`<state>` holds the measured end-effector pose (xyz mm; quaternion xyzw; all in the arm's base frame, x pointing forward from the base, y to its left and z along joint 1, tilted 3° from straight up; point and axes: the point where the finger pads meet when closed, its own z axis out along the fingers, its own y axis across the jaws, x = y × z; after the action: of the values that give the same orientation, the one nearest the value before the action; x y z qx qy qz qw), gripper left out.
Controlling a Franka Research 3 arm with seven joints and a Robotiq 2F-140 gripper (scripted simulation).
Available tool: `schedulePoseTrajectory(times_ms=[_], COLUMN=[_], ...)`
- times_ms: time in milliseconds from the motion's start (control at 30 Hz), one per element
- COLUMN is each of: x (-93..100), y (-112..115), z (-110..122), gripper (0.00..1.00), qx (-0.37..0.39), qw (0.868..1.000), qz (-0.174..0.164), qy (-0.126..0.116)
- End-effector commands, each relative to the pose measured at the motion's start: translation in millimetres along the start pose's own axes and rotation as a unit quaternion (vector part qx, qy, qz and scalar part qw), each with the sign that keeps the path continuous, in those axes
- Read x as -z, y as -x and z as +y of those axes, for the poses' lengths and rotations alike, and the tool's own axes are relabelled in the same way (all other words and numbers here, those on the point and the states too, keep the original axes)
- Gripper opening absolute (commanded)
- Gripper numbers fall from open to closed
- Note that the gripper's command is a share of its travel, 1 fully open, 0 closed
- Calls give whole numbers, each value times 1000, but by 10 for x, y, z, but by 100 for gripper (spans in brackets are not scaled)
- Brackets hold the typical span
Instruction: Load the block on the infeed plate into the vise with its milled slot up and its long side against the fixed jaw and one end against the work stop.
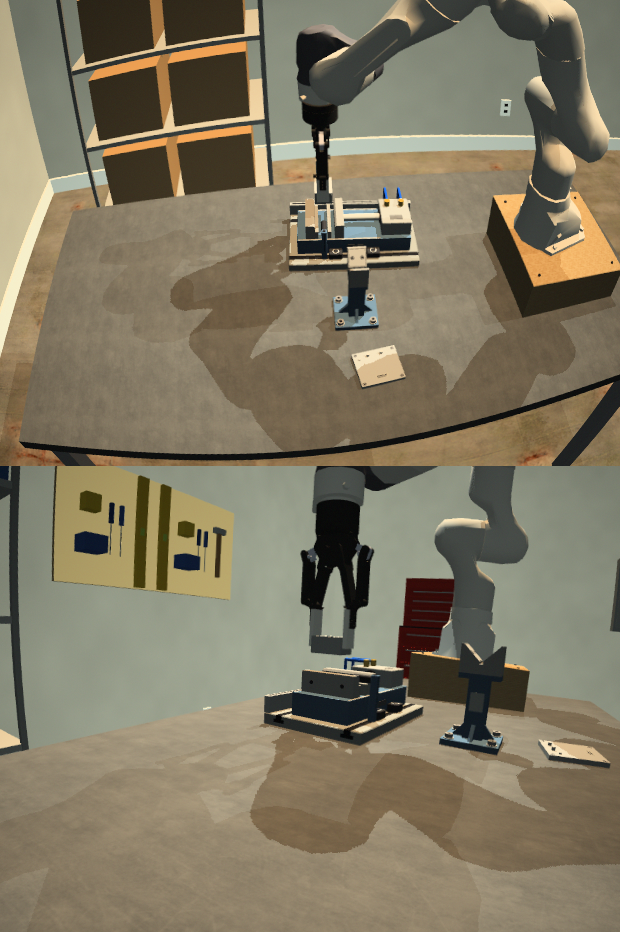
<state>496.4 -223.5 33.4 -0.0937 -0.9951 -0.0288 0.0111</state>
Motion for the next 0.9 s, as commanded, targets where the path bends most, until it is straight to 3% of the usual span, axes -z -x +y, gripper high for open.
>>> schedulePoseTrajectory(times_ms=[0, 867], x=[-2, -108], y=[4, 4], z=[-6, -7], gripper=[0, 0], qx=[3, 3], qw=[1000, 1000], qz=[-1, -1], qy=[0, 0])
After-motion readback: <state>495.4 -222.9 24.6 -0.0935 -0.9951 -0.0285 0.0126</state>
